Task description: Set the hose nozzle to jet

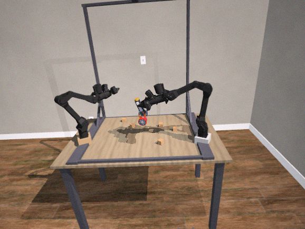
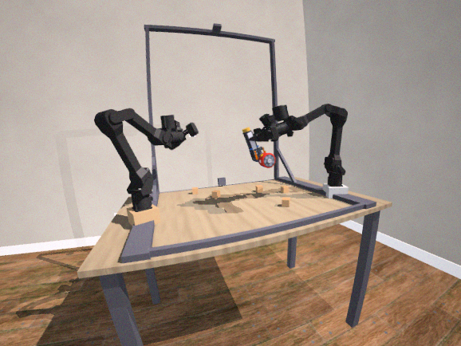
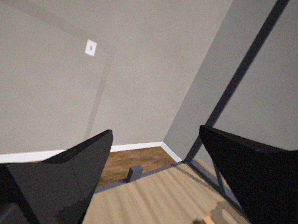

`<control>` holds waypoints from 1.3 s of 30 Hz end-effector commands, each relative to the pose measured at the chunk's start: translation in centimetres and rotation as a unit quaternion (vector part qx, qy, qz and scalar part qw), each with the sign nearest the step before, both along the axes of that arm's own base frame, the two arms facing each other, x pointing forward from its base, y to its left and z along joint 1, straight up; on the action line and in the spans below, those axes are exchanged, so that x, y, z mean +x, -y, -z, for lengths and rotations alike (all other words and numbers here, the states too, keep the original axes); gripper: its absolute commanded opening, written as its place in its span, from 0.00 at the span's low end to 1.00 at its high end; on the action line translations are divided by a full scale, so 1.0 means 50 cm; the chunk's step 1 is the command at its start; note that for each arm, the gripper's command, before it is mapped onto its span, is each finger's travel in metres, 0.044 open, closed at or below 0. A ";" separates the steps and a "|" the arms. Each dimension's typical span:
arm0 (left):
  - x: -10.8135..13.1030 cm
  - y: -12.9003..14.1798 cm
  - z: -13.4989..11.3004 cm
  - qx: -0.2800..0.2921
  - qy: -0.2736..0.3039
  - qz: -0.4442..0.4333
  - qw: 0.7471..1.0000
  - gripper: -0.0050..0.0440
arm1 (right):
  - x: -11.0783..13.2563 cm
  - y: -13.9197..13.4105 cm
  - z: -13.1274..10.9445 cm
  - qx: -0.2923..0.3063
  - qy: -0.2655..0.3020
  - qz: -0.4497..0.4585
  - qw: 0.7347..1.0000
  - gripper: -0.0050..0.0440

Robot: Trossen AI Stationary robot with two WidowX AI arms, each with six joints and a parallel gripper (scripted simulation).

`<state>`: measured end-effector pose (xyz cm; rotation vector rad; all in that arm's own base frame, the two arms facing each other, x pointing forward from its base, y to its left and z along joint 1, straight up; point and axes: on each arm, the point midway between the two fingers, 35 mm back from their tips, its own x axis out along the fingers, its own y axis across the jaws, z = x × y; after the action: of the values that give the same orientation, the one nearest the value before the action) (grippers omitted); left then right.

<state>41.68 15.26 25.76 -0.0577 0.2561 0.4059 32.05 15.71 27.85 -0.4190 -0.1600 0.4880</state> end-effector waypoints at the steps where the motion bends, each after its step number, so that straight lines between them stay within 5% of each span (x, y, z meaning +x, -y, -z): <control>1: 0.001 0.001 -0.037 0.010 0.020 0.002 1.000 0.45 | 0.039 0.050 0.022 -0.037 0.023 0.035 0.998 0.93; 21: 0.001 0.001 -0.037 0.010 0.020 0.002 1.000 0.45 | 0.117 0.275 0.094 -0.185 0.071 0.177 0.964 0.93; 39: 0.001 0.001 -0.037 0.010 0.020 0.002 1.000 0.45 | 0.108 0.487 0.157 -0.321 0.076 0.288 0.899 0.93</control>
<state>41.68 15.26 25.76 -0.0577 0.2560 0.4059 37.79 -6.07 20.69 -1.0433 -0.0302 -0.0476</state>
